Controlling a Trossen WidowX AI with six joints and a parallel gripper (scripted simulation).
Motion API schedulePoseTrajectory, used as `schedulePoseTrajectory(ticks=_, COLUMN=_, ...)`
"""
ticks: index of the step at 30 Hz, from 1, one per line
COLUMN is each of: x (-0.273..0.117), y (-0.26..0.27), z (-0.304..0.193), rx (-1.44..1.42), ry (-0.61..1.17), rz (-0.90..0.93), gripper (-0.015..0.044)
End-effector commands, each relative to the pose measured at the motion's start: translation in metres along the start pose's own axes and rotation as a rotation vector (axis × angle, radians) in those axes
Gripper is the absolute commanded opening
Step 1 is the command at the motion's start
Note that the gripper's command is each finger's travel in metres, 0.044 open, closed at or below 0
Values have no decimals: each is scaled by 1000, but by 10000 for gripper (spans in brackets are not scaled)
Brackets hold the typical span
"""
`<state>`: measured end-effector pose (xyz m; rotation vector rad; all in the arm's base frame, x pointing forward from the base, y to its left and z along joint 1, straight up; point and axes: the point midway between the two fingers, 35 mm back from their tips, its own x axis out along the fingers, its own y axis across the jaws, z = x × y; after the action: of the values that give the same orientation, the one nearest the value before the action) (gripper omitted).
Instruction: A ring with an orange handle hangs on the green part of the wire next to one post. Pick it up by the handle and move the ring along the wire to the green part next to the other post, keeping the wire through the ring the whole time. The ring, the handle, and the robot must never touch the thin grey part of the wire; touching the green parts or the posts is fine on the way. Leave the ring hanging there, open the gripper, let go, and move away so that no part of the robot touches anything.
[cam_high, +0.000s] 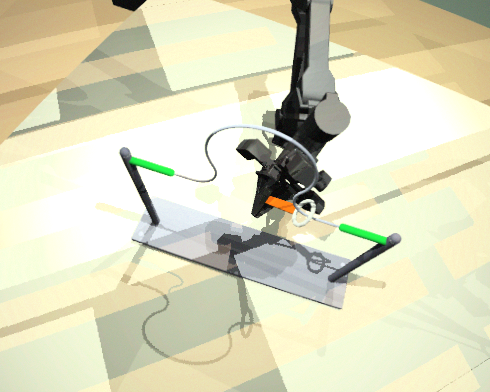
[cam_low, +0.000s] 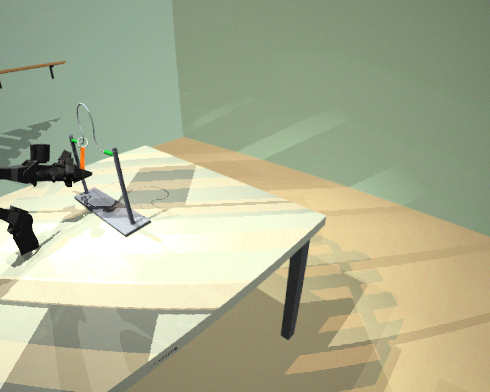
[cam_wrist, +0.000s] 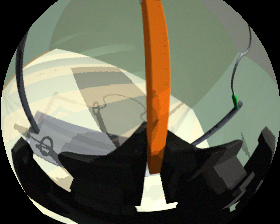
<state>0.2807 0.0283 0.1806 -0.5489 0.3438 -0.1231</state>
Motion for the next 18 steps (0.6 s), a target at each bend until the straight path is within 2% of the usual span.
schedulePoseTrajectory(ticks=1, x=-2, y=14, z=0, rx=87, ry=13, rz=38, gripper=-150)
schedulePoseTrajectory(ticks=18, x=-13, y=63, z=12, rx=365, ry=48, rz=168, gripper=-150)
